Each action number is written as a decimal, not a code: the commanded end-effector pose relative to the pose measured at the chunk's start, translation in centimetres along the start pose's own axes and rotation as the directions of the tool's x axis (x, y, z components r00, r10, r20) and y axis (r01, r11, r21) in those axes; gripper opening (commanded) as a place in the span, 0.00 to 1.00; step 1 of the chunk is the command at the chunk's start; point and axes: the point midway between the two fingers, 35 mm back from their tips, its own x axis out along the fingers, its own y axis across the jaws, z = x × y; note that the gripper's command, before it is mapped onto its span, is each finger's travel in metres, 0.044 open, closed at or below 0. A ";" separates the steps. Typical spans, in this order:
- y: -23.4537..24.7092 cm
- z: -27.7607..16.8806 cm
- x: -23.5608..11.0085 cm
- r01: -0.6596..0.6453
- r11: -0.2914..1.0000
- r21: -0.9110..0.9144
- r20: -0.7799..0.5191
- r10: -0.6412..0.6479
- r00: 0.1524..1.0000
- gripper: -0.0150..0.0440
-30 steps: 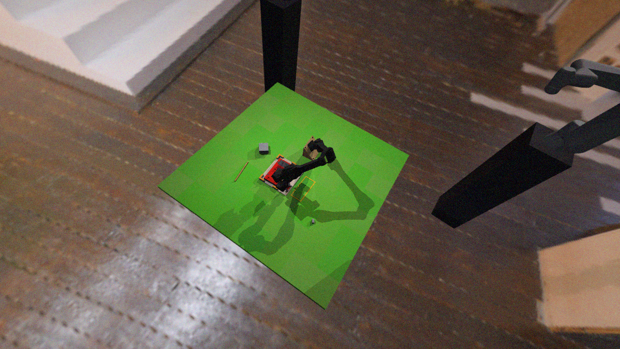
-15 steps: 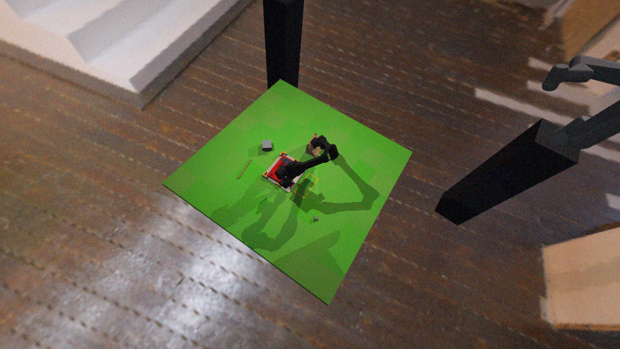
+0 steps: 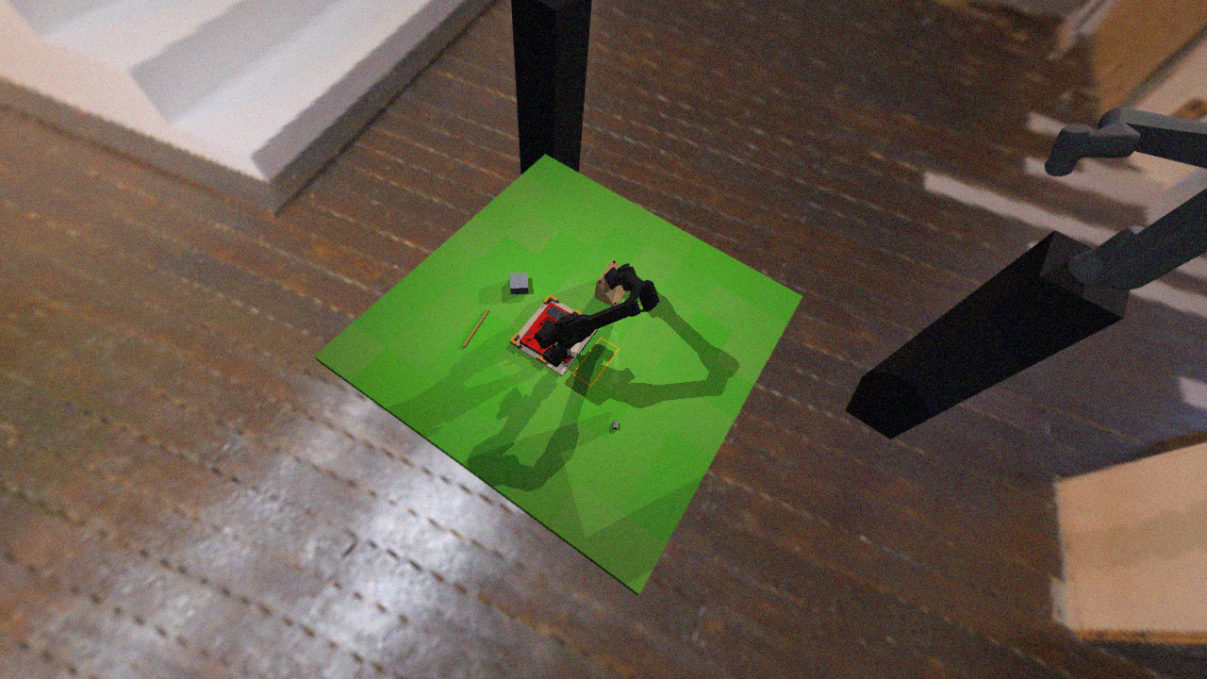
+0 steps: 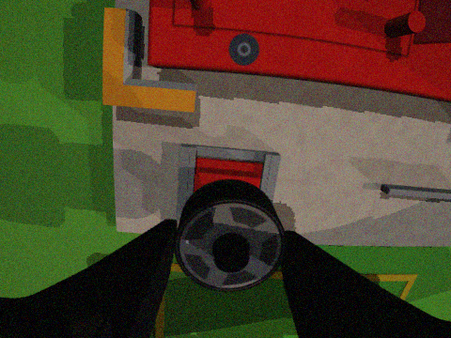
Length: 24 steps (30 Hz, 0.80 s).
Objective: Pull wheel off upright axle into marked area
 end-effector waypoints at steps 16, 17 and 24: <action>0.0 0.1 -0.8 -0.004 1.000 -0.001 0.003 0.004 1.000 0.25; 0.0 0.1 -0.9 -0.004 1.000 -0.001 0.003 0.004 1.000 0.25; 0.0 0.1 -1.1 -0.004 1.000 -0.001 0.003 0.004 1.000 0.25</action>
